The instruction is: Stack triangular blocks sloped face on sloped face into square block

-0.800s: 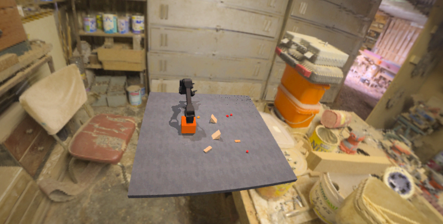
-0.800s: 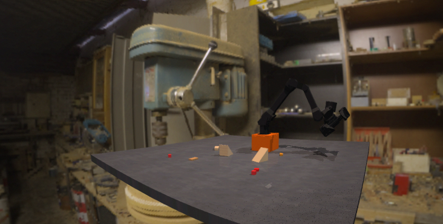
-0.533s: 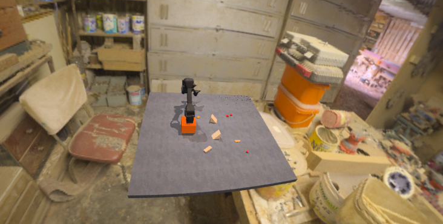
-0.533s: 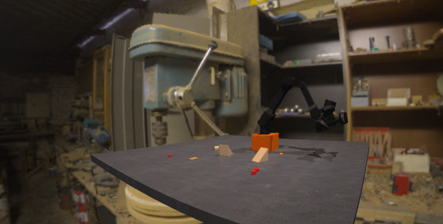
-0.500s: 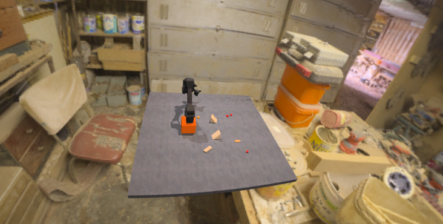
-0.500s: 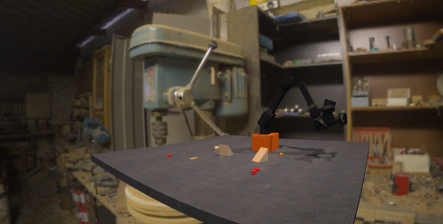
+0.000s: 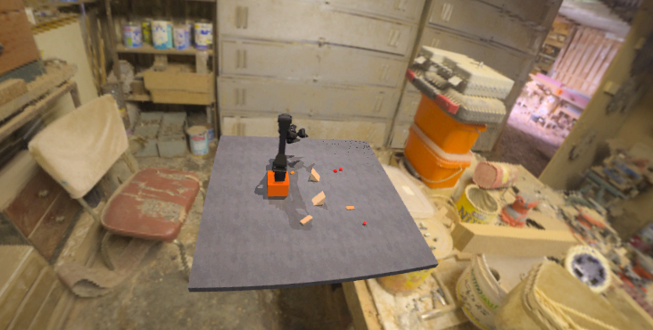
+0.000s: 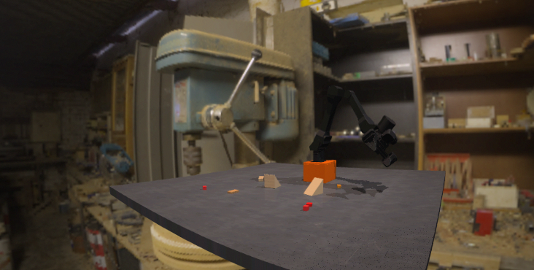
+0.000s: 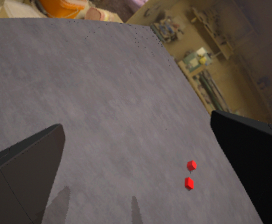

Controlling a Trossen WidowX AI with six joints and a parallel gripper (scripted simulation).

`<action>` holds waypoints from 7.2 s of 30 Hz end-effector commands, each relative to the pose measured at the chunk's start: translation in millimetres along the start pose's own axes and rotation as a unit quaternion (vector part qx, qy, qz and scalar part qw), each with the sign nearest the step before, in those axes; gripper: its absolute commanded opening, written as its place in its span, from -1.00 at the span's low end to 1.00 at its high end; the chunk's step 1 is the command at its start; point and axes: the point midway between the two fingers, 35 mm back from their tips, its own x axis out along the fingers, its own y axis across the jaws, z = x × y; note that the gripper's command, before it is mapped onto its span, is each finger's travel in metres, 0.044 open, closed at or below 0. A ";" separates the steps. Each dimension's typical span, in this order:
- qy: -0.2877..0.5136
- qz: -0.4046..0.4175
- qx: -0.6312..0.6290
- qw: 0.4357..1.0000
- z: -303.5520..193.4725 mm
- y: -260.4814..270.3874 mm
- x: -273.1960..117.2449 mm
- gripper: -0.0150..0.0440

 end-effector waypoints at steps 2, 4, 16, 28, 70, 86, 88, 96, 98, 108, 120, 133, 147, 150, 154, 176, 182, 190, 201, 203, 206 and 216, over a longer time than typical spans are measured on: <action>0.095 0.074 -0.319 0.940 -72.0 -40.0 3.1 1.00; 0.109 0.094 -0.371 0.917 -86.1 -46.7 1.2 1.00; 0.151 0.252 -0.627 0.722 -174.0 -80.8 -28.1 1.00; 0.131 0.361 -0.721 0.577 -223.6 -94.7 -59.1 1.00; 0.131 0.363 -0.717 0.581 -254.2 -82.0 -14.7 1.00; 0.132 0.362 -0.718 0.580 -272.4 -77.9 3.3 1.00; 0.132 0.362 -0.718 0.579 -274.8 -77.5 5.5 1.00; 0.132 0.360 -0.720 0.578 -284.6 -76.1 13.7 1.00; 0.132 0.360 -0.721 0.577 -287.2 -75.8 15.6 1.00; 0.132 0.359 -0.722 0.577 -290.3 -75.4 17.9 0.47; 0.133 0.359 -0.721 0.577 -289.9 -76.0 17.6 -0.20; 0.099 0.404 -0.697 0.584 -287.0 -86.1 18.0 -0.49; -0.007 0.524 -0.612 0.592 -283.2 -112.1 26.0 -0.49; -0.030 0.548 -0.592 0.591 -283.3 -117.4 28.6 -0.49; -0.061 0.578 -0.563 0.588 -283.8 -124.1 32.3 -0.49; -0.218 0.710 -0.384 0.548 -294.8 -152.2 58.6 -0.49; -0.213 0.712 -0.386 0.547 -295.2 -152.1 58.2 -0.22; -0.213 0.712 -0.386 0.547 -295.2 -152.1 58.2 0.49; -0.213 0.712 -0.386 0.547 -295.2 -152.1 58.2 1.00; -0.213 0.712 -0.386 0.547 -295.2 -152.1 58.2 1.00; -0.213 0.712 -0.386 0.547 -295.2 -152.1 58.2 1.00; -0.185 0.677 -0.396 0.592 -233.1 -219.4 13.7 1.00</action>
